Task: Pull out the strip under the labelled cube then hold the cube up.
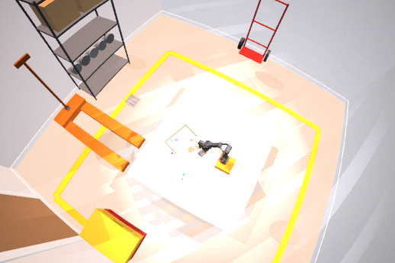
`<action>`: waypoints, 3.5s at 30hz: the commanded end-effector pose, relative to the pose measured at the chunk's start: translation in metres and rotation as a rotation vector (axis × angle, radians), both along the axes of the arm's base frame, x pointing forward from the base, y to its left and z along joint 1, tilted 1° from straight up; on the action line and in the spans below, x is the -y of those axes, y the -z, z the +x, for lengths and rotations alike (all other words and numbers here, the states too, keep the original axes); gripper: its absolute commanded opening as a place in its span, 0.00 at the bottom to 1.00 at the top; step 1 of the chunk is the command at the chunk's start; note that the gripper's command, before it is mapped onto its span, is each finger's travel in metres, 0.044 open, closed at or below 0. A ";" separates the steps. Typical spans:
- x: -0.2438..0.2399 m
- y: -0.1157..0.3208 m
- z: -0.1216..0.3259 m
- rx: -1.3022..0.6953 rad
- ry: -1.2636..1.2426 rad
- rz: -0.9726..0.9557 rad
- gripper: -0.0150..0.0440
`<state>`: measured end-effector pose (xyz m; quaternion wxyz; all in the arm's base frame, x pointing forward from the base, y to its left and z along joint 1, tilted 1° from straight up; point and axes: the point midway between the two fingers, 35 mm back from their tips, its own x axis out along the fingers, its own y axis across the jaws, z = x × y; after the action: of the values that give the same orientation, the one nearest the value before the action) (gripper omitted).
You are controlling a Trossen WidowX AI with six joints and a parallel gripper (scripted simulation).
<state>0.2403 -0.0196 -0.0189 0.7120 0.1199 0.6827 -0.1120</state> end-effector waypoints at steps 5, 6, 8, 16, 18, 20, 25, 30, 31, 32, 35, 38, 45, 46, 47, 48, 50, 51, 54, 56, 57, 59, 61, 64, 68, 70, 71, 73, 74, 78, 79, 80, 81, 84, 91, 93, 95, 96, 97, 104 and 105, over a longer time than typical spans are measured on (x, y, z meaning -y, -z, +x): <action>-0.005 0.006 -0.021 -0.034 0.003 0.005 0.25; -0.006 0.006 -0.022 -0.034 0.003 0.005 0.25; -0.007 0.006 -0.024 -0.034 0.003 0.005 0.25; -0.010 0.006 -0.034 -0.035 0.003 0.005 0.25; -0.011 0.006 -0.037 -0.035 0.003 0.005 0.25; -0.012 0.006 -0.039 -0.035 0.003 0.005 0.25; -0.014 0.007 -0.045 -0.035 0.003 0.005 0.25; -0.016 0.007 -0.051 -0.036 0.003 0.006 0.25; -0.017 0.007 -0.052 -0.036 0.003 0.006 0.25; -0.017 0.007 -0.054 -0.036 0.003 0.006 0.25; -0.018 0.007 -0.057 -0.036 0.003 0.006 0.25; -0.019 0.007 -0.060 -0.036 0.003 0.006 0.25; -0.019 0.007 -0.061 -0.036 0.003 0.006 0.25; -0.019 0.007 -0.061 -0.036 0.003 0.006 0.25; -0.019 0.007 -0.061 -0.036 0.003 0.006 0.25; -0.019 0.007 -0.061 -0.036 0.003 0.006 0.25; -0.019 0.007 -0.061 -0.036 0.003 0.006 0.25; -0.019 0.007 -0.061 -0.036 0.003 0.006 0.25; -0.019 0.007 -0.061 -0.036 0.003 0.006 0.25; -0.019 0.007 -0.061 -0.036 0.003 0.006 0.25; -0.019 0.007 -0.061 -0.036 0.003 0.006 0.25; -0.019 0.007 -0.061 -0.036 0.003 0.006 0.25; -0.019 0.007 -0.061 -0.036 0.003 0.006 0.25; -0.019 0.007 -0.061 -0.036 0.003 0.006 0.25; -0.019 0.007 -0.061 -0.036 0.003 0.006 0.25; -0.019 0.007 -0.061 -0.036 0.003 0.006 0.25; -0.019 0.007 -0.061 -0.036 0.003 0.006 0.25; -0.019 0.007 -0.061 -0.036 0.003 0.006 0.25; -0.019 0.007 -0.061 -0.036 0.003 0.006 0.25; -0.019 -0.008 -0.048 -0.008 -0.001 0.003 0.25; -0.018 -0.019 -0.047 -0.018 0.001 0.004 0.25; -0.018 -0.031 -0.047 -0.027 0.002 0.005 0.25; -0.018 -0.038 -0.048 -0.033 0.003 0.006 0.25; -0.018 -0.041 -0.048 -0.035 0.003 0.006 0.25; -0.010 -0.040 -0.027 -0.034 0.026 0.006 0.48; -0.009 -0.040 -0.023 -0.034 0.026 0.006 0.57; -0.006 -0.041 -0.017 -0.033 0.026 0.005 0.65; -0.005 -0.041 -0.014 -0.033 0.026 0.005 0.70; -0.004 -0.041 -0.011 -0.033 0.026 0.005 0.74; 0.005 -0.044 0.010 -0.031 0.026 0.005 1.00; 0.006 -0.044 0.013 -0.031 0.026 0.004 1.00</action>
<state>0.2422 -0.0220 0.0231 0.6981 0.1301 0.6931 -0.1241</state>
